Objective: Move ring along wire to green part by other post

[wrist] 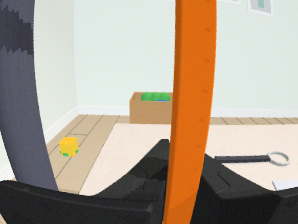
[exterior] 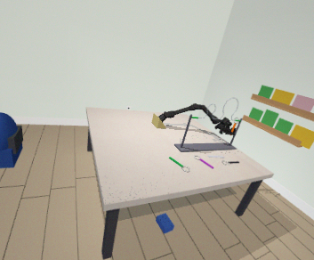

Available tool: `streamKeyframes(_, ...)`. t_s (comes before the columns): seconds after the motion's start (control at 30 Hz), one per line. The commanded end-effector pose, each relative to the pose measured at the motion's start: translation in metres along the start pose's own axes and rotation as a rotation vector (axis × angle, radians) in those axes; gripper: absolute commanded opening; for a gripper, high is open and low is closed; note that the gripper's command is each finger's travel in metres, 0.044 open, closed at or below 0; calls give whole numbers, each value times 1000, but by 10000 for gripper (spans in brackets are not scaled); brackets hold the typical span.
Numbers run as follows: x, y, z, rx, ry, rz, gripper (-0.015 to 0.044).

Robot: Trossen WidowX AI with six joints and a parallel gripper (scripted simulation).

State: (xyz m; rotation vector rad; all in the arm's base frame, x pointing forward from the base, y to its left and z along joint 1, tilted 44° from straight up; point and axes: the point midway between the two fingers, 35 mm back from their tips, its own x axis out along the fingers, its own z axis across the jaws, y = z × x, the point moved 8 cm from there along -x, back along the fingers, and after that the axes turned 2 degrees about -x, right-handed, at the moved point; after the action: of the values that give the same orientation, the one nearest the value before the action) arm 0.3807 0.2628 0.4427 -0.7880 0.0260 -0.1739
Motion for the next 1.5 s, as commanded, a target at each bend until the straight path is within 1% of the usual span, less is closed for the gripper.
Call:
streamKeyframes(0.0, 0, 1, -1, -9, 0, 5, -150)
streamKeyframes(0.2, 0, 1, -1, -9, 0, 9, -150)
streamKeyframes(0.3, -4, -1, -3, -9, -2, 42, -150)
streamKeyframes(1.23, -50, -52, -33, -36, -7, 524, -150)
streamKeyframes(1.47, -51, -52, -43, -79, 4, 529, -150)
